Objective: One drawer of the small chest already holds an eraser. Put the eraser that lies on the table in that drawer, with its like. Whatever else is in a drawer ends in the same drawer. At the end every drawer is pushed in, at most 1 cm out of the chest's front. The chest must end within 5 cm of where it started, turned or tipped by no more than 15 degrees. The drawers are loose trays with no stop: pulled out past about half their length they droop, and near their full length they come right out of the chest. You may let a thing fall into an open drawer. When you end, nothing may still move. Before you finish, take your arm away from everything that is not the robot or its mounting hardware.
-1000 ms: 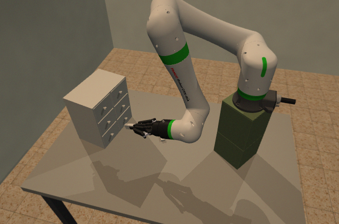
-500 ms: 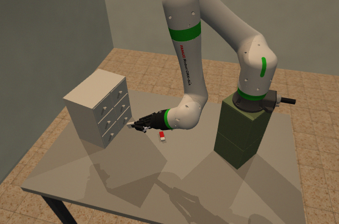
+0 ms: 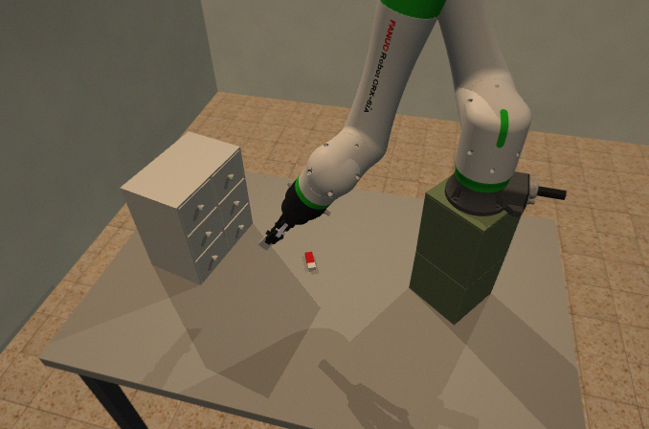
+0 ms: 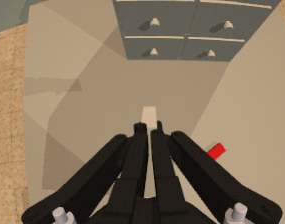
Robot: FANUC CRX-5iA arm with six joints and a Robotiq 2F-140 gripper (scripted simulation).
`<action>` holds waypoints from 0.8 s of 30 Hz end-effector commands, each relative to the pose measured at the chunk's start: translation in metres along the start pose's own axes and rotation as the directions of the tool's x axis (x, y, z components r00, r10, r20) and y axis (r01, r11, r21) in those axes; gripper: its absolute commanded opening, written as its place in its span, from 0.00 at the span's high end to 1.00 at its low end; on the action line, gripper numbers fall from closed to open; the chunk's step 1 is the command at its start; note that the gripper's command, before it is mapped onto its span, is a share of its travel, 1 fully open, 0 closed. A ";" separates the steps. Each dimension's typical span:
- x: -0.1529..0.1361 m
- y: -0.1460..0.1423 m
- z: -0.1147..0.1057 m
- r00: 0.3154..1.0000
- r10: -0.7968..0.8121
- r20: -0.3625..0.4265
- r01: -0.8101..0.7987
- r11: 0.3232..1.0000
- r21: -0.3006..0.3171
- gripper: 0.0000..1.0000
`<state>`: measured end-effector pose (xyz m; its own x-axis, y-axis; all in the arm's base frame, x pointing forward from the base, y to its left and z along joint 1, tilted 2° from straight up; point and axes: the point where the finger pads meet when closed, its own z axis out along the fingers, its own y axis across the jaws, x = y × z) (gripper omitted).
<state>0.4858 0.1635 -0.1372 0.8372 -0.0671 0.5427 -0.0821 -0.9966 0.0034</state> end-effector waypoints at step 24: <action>0.006 0.008 -0.040 0.939 0.070 0.336 -0.071 0.997 -0.010 1.00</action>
<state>0.4645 0.1535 -0.1257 0.9464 -0.1502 0.2861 -0.1458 -0.9886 -0.0367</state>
